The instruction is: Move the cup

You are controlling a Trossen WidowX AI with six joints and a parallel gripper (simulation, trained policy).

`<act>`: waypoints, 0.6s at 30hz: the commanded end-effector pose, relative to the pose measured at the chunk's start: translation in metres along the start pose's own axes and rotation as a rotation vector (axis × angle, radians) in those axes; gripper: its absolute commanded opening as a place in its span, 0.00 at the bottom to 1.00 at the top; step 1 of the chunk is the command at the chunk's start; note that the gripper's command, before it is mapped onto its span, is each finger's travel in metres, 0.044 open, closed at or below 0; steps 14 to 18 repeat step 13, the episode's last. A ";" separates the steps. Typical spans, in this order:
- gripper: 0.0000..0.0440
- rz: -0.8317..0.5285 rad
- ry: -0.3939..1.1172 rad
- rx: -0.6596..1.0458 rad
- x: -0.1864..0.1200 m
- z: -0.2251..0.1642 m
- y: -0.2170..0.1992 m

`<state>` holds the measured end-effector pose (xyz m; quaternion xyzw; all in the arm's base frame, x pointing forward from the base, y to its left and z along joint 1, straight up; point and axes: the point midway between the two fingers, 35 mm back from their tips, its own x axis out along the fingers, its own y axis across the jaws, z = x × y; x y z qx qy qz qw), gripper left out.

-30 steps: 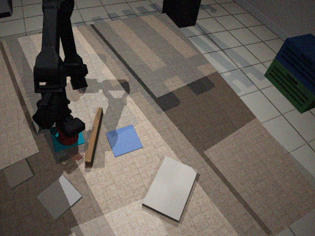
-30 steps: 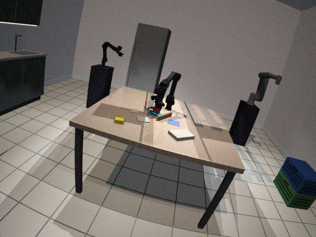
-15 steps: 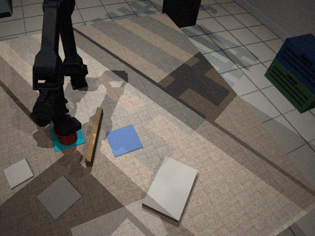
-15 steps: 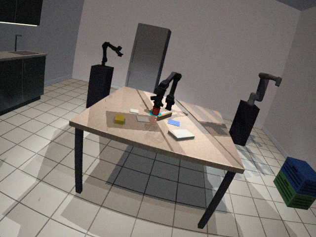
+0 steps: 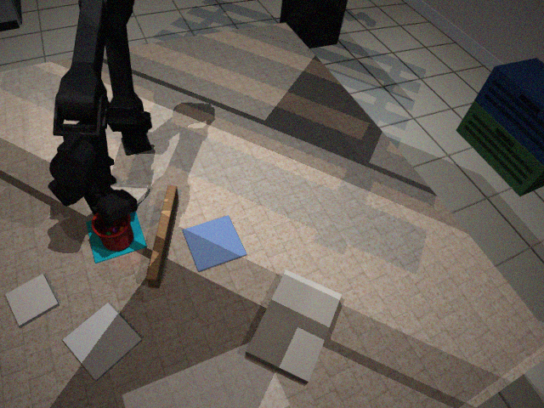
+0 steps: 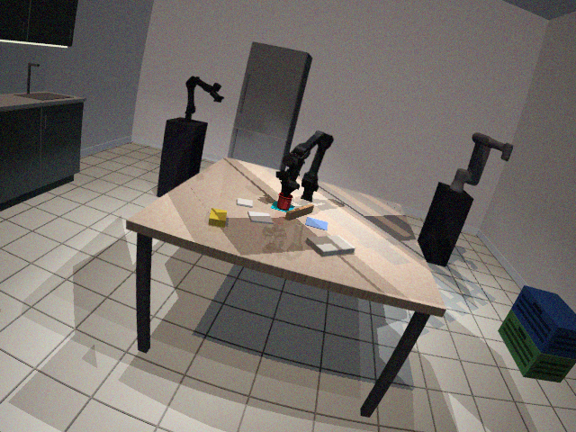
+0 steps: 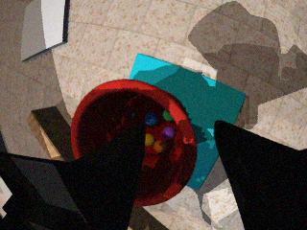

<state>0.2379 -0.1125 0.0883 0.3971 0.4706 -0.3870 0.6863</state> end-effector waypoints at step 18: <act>0.71 0.078 -0.064 0.015 -0.032 0.008 -0.004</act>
